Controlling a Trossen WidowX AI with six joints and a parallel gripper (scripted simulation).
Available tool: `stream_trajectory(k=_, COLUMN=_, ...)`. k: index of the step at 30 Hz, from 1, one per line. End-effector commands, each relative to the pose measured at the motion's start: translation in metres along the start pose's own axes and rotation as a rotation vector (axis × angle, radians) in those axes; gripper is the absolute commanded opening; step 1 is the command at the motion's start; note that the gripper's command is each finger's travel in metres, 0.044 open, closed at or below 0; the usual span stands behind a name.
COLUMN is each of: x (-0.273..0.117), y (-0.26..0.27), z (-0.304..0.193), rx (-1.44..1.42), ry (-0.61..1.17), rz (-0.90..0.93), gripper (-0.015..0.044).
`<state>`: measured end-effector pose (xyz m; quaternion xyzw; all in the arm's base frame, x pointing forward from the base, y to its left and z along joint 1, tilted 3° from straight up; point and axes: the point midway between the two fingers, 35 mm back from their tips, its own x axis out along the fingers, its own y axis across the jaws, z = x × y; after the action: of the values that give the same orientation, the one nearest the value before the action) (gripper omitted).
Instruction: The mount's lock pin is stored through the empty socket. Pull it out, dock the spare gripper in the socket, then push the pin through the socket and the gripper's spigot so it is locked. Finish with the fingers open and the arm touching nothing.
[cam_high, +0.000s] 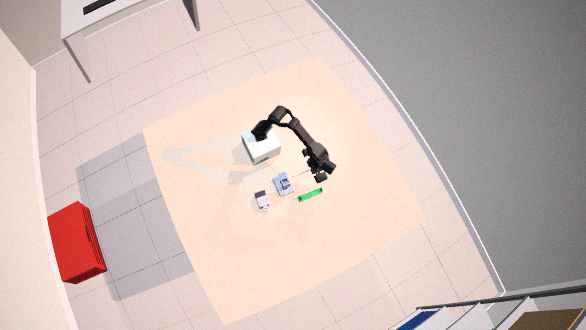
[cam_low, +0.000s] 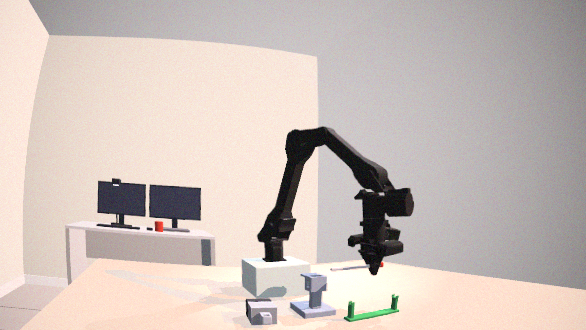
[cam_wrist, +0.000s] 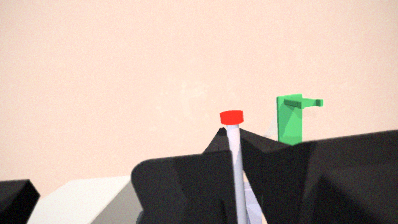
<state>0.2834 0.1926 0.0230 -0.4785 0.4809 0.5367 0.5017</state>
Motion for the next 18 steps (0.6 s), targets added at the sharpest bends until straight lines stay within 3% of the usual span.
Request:
stream_trajectory(k=1, x=-0.002, y=-0.009, z=0.005, rx=-0.001, ry=-0.002, rz=-0.004, gripper=0.0)
stream_trajectory(k=18, x=-0.009, y=-0.055, z=0.029, rx=-0.003, ry=-0.004, rz=-0.008, gripper=0.0)
